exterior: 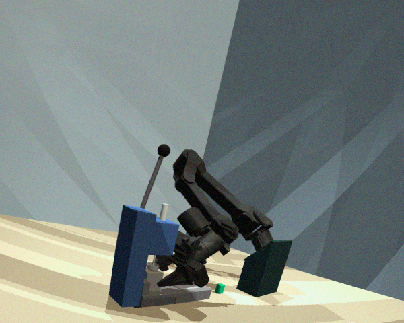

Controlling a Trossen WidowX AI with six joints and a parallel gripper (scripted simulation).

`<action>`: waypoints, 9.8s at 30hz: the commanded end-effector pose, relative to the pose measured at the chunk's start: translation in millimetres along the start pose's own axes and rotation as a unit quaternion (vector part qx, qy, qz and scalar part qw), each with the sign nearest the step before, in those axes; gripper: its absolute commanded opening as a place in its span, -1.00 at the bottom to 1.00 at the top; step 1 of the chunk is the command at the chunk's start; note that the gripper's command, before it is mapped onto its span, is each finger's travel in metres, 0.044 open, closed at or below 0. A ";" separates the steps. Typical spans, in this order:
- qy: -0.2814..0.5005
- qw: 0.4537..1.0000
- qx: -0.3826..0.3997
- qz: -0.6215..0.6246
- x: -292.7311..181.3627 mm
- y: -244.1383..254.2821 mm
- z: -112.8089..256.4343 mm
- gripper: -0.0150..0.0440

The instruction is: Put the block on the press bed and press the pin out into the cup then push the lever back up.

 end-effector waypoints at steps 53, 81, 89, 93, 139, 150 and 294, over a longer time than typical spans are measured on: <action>-0.003 1.000 -0.002 0.001 1.1 -1.0 0.2 0.53; 0.042 0.998 0.027 0.026 -6.7 -5.0 28.0 0.53; 0.042 0.999 0.025 0.022 -7.5 -3.4 25.6 0.53; 0.042 0.999 0.026 0.023 -7.4 -3.9 26.4 0.53; -0.003 1.000 -0.003 -0.001 1.2 -0.7 0.2 0.53; -0.003 1.000 -0.003 -0.001 1.2 -0.7 0.2 0.53; 0.045 0.998 0.030 0.025 27.9 -2.9 90.8 0.61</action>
Point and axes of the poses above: the point midway between the two fingers, 35 mm back from their tips, its own z axis back along the fingers, its own y axis across the jaws, x = y × z, the point moved 10 cm from there along z, back along the fingers, and after that the axes turned 9 degrees about -z, right-handed, at the moved point
